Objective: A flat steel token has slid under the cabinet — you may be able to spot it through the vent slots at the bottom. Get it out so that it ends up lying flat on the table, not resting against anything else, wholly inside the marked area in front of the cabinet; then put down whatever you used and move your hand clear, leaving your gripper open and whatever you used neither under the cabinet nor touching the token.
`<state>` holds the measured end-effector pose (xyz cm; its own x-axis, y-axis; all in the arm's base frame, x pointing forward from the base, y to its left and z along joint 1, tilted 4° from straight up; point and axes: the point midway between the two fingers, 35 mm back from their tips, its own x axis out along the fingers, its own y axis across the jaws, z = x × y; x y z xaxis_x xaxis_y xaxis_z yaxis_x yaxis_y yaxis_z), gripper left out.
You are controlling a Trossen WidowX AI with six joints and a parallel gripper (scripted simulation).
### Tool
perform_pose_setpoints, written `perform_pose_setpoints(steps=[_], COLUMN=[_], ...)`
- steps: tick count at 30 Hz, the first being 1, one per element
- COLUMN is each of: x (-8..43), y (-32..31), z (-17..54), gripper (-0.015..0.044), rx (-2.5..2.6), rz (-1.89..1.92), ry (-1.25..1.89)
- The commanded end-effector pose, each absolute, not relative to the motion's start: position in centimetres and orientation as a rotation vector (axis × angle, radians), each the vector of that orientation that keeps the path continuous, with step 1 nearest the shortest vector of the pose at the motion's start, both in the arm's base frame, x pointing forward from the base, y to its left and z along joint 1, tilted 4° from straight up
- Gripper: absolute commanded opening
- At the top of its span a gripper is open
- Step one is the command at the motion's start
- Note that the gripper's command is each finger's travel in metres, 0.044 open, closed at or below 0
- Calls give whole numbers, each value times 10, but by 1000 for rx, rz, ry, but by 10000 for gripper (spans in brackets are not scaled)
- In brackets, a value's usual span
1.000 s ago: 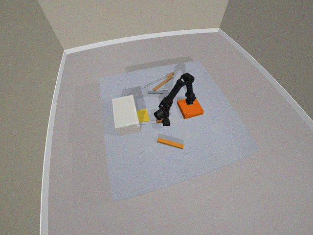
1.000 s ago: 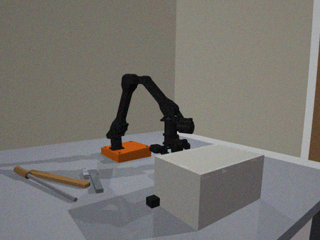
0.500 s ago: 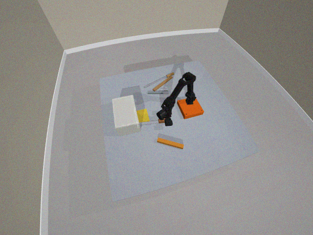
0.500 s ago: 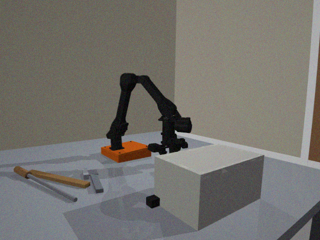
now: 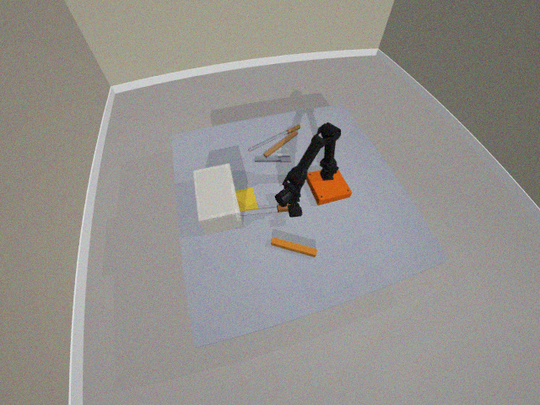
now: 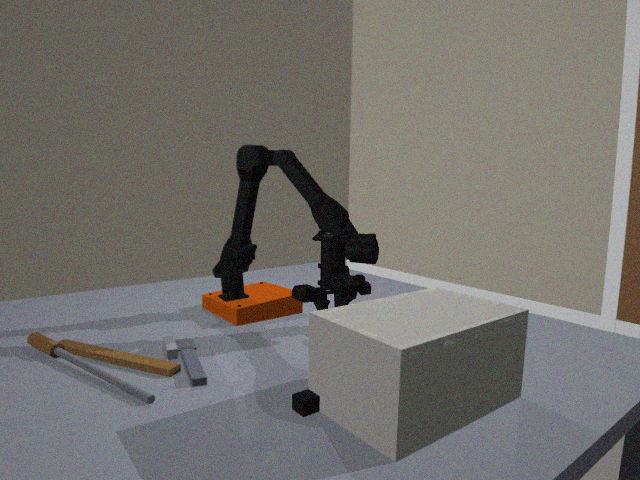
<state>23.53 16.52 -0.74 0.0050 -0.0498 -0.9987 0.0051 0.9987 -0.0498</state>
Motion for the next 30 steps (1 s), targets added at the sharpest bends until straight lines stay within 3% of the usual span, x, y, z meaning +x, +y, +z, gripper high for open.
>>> perform_pose_setpoints(steps=[1, 16, 24, 29, 30], x=[226, 215, 215, 215, 215], y=[165, 167, 167, 167, 167], z=[-8, -8, -8, -8, -8], gripper=[0, 0, 200, 200, 226], rx=[-35, -35, -35, -34, -35], rz=[-44, -42, -42, -42, -42], ry=[1570, 1567, 1567, 1567, 1569])
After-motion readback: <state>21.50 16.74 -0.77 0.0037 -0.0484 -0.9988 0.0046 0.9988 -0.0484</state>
